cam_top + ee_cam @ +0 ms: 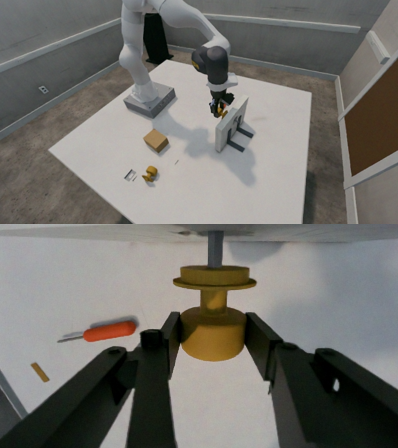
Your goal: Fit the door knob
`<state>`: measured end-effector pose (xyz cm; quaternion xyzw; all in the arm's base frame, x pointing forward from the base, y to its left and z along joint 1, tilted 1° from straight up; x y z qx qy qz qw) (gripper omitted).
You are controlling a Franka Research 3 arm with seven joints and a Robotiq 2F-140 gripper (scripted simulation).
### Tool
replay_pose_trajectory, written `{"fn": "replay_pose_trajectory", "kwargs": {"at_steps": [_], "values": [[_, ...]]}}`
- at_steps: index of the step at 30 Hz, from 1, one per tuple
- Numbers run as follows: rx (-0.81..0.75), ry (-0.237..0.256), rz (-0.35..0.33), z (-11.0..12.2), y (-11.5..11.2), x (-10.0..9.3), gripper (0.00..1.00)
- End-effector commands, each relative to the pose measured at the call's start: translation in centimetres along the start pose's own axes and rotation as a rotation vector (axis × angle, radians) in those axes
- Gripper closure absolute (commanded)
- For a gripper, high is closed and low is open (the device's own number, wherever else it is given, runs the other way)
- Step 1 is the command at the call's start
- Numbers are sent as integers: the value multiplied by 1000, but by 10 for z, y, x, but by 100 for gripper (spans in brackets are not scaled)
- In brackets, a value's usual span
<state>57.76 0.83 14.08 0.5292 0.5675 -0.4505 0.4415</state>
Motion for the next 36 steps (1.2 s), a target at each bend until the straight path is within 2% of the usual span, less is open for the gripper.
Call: {"fn": "replay_pose_trajectory", "kwargs": {"at_steps": [1,36], "values": [[-4,4,5,-1,3,-2,58],[-4,4,5,0,10,-3,58]]}}
Point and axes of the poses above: the point where the finger pads meet when closed, its own x axis out along the fingers, its own z axis across the jaws, y = z × x, the point moved 6 cm from there along -x, back along the fingers, and after that the axes turned 9 degrees about -x, right-handed, at the moved point
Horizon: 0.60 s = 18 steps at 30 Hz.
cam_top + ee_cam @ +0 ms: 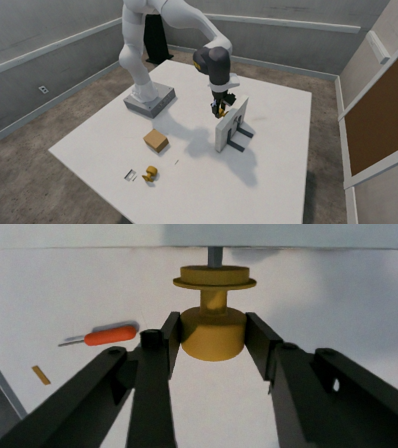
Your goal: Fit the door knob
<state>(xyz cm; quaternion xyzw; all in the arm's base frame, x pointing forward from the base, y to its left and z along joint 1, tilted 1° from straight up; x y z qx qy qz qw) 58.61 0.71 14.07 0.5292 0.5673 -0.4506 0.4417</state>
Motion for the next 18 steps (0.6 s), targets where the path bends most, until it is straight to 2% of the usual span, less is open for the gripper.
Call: {"fn": "replay_pose_trajectory", "kwargs": {"at_steps": [1,18], "values": [[-4,4,5,-1,2,-2,58],[-4,4,5,-1,5,-2,58]]}}
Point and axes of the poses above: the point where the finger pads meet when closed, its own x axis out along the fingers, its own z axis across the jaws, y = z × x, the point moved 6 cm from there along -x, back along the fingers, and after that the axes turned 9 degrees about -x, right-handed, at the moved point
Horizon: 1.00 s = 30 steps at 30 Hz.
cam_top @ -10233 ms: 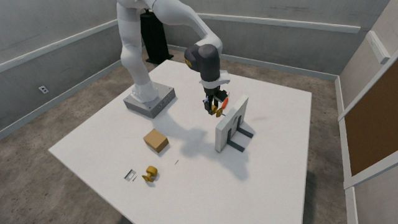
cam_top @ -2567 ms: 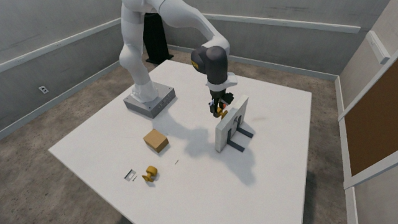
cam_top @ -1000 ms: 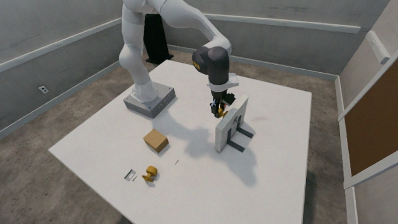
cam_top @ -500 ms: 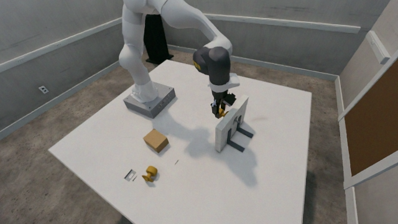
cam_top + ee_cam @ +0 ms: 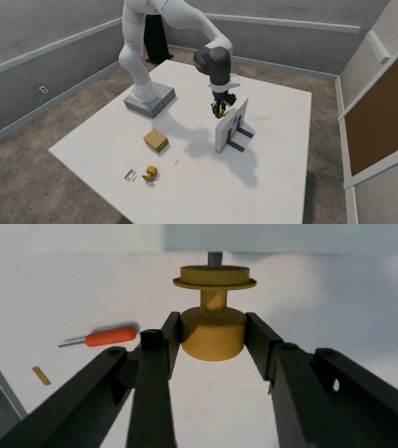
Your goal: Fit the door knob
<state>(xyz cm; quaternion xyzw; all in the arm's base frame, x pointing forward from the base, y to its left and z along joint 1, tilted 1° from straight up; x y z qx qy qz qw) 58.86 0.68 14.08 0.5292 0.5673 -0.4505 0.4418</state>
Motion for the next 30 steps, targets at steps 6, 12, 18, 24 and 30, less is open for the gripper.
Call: {"fn": "replay_pose_trajectory", "kwargs": {"at_steps": [6,12,18,24,30], "values": [[-4,4,4,-1,4,-2,58],[-4,4,4,-1,4,-2,58],[-4,4,4,-1,5,-2,58],[-4,4,4,0,7,-3,58],[-4,4,4,0,9,-3,58]]}}
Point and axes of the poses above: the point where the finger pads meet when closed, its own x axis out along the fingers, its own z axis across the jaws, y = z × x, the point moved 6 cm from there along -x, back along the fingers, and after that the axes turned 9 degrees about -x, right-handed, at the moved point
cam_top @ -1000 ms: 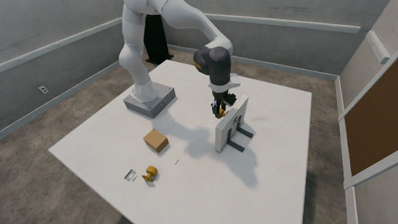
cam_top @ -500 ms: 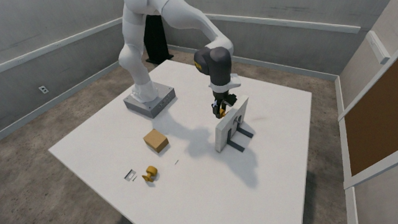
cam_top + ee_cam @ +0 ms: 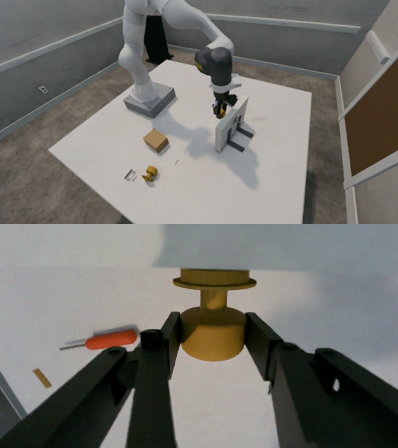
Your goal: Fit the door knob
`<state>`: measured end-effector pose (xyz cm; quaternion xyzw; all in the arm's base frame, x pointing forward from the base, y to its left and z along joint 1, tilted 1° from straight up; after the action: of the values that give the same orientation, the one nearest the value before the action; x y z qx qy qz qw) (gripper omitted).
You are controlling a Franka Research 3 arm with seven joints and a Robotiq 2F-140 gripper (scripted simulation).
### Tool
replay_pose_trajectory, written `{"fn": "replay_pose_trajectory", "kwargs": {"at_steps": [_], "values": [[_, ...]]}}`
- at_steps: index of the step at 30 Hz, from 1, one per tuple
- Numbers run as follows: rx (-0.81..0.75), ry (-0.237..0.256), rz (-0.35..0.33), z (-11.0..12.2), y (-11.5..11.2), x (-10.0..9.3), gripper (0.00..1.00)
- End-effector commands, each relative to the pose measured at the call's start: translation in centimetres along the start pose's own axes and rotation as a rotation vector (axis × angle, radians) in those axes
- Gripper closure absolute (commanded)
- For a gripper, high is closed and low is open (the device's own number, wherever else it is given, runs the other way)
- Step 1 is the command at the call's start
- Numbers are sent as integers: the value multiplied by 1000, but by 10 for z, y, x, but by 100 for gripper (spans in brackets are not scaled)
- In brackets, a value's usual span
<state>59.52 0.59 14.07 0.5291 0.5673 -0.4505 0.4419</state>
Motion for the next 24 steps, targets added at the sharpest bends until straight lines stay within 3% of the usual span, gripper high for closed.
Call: {"fn": "replay_pose_trajectory", "kwargs": {"at_steps": [1,24], "values": [[-3,4,4,-1,3,-2,58],[-3,4,4,0,7,-3,58]]}}
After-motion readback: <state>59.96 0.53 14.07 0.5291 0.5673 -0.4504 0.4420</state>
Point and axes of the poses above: the point where the finger pads meet when closed, its own x axis out along the fingers, its own z axis across the jaws, y = z × x, the point moved 6 cm from there along -x, back along the fingers, and after that the axes turned 9 degrees about -x, right-handed, at the moved point
